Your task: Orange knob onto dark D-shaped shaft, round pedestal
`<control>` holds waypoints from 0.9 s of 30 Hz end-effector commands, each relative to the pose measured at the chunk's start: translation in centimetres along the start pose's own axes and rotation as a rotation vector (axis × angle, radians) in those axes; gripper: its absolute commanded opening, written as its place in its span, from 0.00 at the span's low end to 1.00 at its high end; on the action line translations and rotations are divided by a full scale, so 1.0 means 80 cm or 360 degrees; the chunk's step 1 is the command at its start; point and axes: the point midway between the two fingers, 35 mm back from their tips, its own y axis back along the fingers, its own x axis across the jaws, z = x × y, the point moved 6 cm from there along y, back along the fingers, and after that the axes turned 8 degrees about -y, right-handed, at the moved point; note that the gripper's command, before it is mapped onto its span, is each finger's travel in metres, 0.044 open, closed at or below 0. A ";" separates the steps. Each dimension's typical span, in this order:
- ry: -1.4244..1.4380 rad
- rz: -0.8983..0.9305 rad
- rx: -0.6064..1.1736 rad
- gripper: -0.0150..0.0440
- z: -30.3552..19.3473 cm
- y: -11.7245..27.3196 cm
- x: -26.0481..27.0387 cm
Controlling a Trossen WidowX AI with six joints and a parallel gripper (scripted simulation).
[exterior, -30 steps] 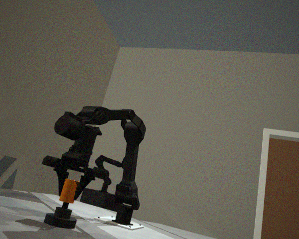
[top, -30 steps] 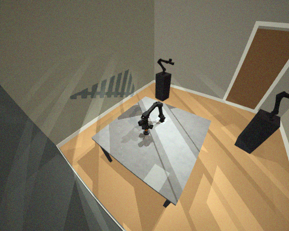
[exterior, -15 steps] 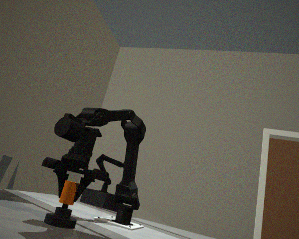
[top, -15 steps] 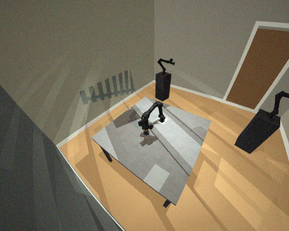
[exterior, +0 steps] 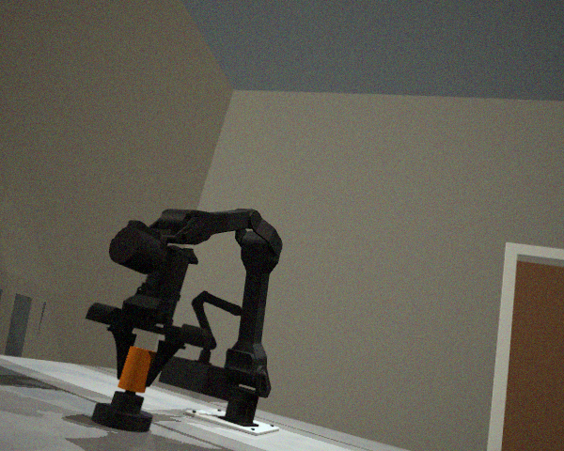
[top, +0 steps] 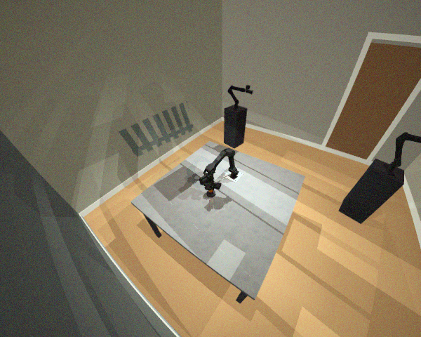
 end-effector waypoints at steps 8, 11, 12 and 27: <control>0.0003 -0.0003 0.0009 0.25 -0.001 -0.010 0.000; 0.0003 -0.0003 0.0009 0.25 -0.002 -0.010 0.000; 0.0003 -0.0003 0.0009 0.25 -0.002 -0.010 0.000; -0.0001 0.0000 -0.0001 0.61 0.000 -0.008 0.000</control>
